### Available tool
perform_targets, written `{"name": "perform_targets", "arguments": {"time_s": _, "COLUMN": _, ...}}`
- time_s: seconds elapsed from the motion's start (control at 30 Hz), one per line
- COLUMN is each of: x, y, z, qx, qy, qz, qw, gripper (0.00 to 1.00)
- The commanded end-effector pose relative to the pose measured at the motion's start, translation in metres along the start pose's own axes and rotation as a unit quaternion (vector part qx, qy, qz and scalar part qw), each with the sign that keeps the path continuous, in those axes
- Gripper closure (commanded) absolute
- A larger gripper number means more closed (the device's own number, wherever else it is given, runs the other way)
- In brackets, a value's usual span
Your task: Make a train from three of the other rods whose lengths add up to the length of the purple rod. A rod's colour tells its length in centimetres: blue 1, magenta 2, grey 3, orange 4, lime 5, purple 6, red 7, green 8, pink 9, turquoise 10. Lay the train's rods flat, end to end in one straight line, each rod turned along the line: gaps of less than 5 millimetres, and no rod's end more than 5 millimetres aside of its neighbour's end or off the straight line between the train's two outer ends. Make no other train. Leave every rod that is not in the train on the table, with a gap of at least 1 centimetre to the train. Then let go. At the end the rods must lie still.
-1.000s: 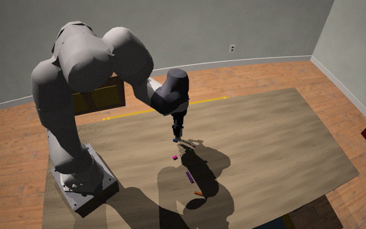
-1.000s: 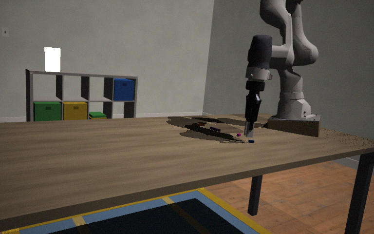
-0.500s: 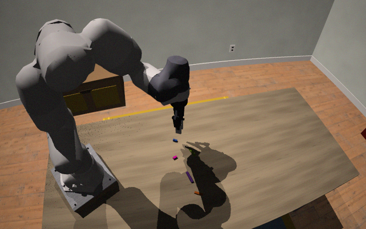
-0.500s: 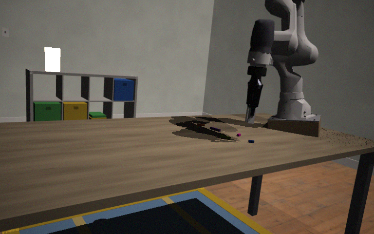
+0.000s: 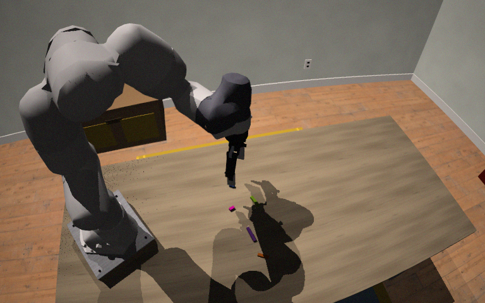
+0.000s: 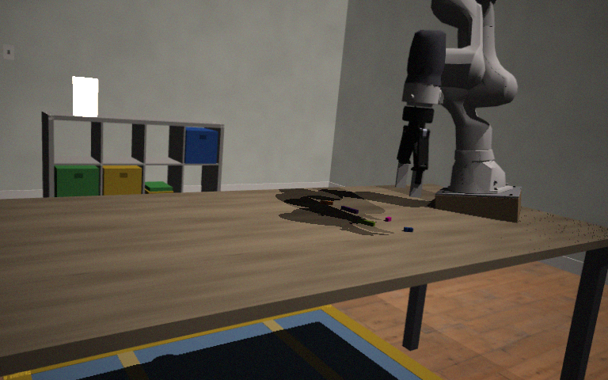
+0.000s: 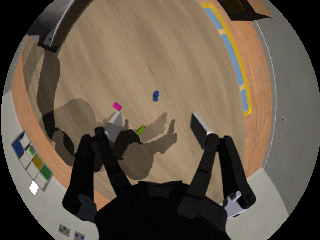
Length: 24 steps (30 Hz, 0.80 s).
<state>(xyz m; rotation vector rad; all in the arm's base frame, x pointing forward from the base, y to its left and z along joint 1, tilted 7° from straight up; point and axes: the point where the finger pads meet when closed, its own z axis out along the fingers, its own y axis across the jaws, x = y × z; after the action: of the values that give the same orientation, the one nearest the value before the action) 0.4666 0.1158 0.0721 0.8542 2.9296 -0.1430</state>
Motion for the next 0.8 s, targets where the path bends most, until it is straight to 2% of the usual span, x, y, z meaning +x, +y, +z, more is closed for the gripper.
{"name": "perform_targets", "arguments": {"time_s": 0.0, "x": 0.001, "y": 0.001, "z": -0.001, "qx": 0.000, "qy": 0.001, "qz": -0.006, "qw": 1.000, "gripper": 0.00}}
{"name": "perform_targets", "arguments": {"time_s": 0.33, "x": -0.002, "y": -0.001, "z": -0.001, "qx": 0.000, "qy": 0.001, "qz": -0.006, "qw": 1.000, "gripper": 0.00}}
{"name": "perform_targets", "arguments": {"time_s": 0.4, "x": -0.033, "y": -0.029, "z": 0.003, "qx": -0.001, "qy": 0.002, "qz": 0.000, "qw": 1.000, "gripper": 0.00}}
{"name": "perform_targets", "arguments": {"time_s": 0.5, "x": -0.051, "y": -0.048, "z": 0.005, "qx": -0.001, "qy": 0.003, "qz": 0.003, "qw": 1.000, "gripper": 0.00}}
{"name": "perform_targets", "arguments": {"time_s": 0.77, "x": -0.109, "y": -0.125, "z": 0.012, "qx": -0.002, "qy": 0.004, "qz": 0.015, "qw": 1.000, "gripper": 0.00}}
